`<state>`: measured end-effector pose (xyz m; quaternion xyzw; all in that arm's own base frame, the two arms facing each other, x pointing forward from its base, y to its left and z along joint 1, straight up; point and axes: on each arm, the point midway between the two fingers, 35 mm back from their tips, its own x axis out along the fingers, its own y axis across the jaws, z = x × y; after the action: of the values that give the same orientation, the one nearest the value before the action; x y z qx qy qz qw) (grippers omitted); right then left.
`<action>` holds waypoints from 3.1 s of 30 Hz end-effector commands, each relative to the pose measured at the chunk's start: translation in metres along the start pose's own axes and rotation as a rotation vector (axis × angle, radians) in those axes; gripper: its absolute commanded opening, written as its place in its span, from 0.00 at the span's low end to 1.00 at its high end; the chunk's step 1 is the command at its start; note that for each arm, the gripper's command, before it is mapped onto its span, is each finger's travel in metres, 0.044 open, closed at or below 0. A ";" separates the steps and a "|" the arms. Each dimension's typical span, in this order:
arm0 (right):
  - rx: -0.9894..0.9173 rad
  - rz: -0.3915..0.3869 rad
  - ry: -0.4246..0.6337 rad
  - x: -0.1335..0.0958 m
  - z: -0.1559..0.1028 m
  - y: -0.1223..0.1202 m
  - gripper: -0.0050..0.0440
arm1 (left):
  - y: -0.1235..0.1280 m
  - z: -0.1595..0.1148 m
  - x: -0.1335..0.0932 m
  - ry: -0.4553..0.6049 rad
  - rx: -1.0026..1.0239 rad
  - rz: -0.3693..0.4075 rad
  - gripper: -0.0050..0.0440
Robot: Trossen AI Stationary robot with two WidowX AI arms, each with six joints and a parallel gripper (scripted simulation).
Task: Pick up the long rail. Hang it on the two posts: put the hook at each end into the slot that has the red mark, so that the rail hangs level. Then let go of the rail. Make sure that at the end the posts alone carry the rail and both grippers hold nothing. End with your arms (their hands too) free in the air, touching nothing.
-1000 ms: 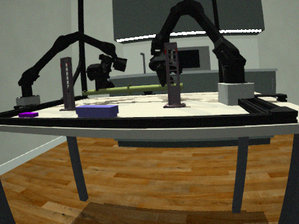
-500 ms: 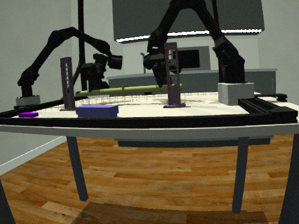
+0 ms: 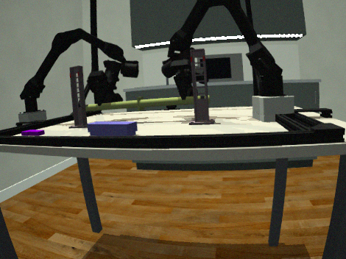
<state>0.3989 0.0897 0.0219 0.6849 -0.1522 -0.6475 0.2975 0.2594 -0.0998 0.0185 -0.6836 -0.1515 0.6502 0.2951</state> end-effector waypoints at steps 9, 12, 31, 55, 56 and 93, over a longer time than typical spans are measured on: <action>-0.003 -0.002 0.003 -0.035 0.001 0.025 0.10 | -0.023 0.000 -0.032 0.010 -0.004 -0.003 0.10; -0.004 -0.003 0.003 -0.045 0.001 0.031 0.10 | -0.030 0.000 -0.042 0.010 -0.004 -0.002 0.10; -0.002 -0.002 0.006 -0.091 0.003 0.070 0.10 | -0.069 0.002 -0.089 0.008 -0.003 -0.003 0.10; -0.018 -0.001 0.015 -0.100 0.004 0.076 0.10 | -0.075 0.002 -0.095 0.007 -0.003 -0.003 0.10; -0.018 -0.001 0.014 -0.099 0.003 0.076 0.10 | -0.074 0.002 -0.095 0.007 -0.003 -0.003 0.10; -0.018 0.000 0.007 -0.092 0.003 0.071 0.10 | -0.070 0.002 -0.089 0.007 -0.003 -0.003 0.10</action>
<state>0.3983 0.0874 0.1375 0.6845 -0.1480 -0.6483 0.2987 0.2605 -0.0985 0.1311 -0.6876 -0.1513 0.6474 0.2919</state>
